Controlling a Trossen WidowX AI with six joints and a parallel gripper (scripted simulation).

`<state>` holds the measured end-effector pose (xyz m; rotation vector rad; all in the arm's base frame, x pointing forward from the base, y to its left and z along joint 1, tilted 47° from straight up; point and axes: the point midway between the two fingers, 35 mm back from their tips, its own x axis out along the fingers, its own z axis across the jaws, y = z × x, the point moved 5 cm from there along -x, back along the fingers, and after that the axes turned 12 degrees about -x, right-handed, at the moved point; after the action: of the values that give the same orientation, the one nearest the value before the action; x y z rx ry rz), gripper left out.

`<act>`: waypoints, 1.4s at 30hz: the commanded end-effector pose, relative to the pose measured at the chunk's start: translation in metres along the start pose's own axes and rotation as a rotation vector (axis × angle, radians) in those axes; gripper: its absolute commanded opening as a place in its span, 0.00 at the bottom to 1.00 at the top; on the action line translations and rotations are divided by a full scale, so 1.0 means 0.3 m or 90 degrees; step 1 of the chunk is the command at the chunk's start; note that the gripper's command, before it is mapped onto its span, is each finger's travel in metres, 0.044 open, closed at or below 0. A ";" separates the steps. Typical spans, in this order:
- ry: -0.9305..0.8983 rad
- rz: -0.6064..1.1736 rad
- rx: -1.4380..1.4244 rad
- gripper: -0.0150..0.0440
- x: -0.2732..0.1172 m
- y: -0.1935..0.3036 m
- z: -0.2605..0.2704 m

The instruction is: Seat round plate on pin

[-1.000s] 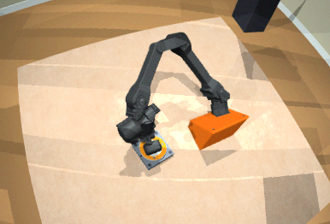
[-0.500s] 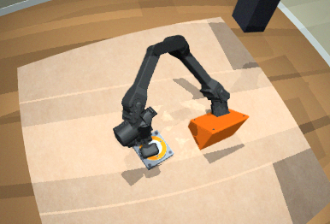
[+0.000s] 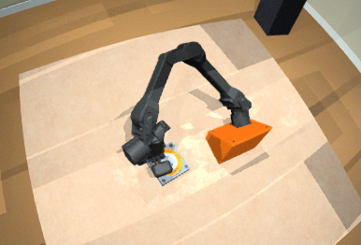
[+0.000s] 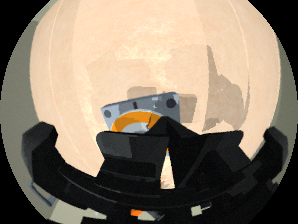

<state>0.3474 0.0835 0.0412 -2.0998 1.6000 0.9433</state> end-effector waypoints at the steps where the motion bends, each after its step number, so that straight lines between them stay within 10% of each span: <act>1: -0.002 0.001 -0.001 0.25 -0.001 -0.012 0.019; 42: -0.003 0.000 -0.001 0.25 -0.020 -0.048 0.092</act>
<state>0.3516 0.1045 0.0221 -2.1006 1.6002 0.9476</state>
